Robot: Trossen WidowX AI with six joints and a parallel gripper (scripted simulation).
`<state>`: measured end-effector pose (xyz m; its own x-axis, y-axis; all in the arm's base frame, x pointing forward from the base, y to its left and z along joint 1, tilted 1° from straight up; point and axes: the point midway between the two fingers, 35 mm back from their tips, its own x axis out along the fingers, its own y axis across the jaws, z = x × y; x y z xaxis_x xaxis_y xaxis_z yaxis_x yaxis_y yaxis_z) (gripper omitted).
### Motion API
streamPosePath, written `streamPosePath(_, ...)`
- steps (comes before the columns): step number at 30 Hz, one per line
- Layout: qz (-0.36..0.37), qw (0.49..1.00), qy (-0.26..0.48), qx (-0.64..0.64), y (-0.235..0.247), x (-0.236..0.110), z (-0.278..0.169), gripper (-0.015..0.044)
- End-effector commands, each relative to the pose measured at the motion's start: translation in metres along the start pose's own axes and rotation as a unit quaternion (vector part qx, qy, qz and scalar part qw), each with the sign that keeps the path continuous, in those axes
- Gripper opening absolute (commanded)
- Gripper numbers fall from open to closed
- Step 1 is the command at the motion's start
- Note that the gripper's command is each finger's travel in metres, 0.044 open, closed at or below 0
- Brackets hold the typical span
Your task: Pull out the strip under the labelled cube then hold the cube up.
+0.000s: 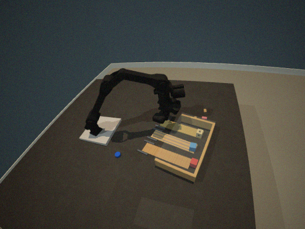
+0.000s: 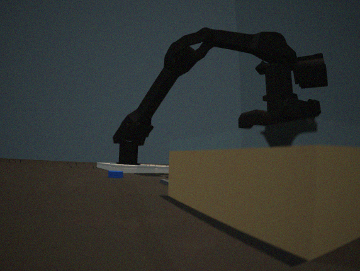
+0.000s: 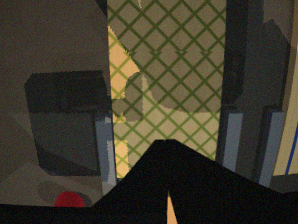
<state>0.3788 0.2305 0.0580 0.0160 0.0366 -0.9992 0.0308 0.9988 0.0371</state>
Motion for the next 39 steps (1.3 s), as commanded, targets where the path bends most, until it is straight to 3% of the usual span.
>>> streamPosePath(1, -0.002, 1.000, 0.001, 0.003, -0.001, 0.007, -0.001, 0.0000)
streamPosePath(12, -0.002, 1.000, 0.001, 0.003, -0.004, 0.024, -0.003, 0.0000)
streamPosePath(39, -0.002, 1.000, 0.001, 0.003, -0.004, 0.025, -0.003, 0.0000)
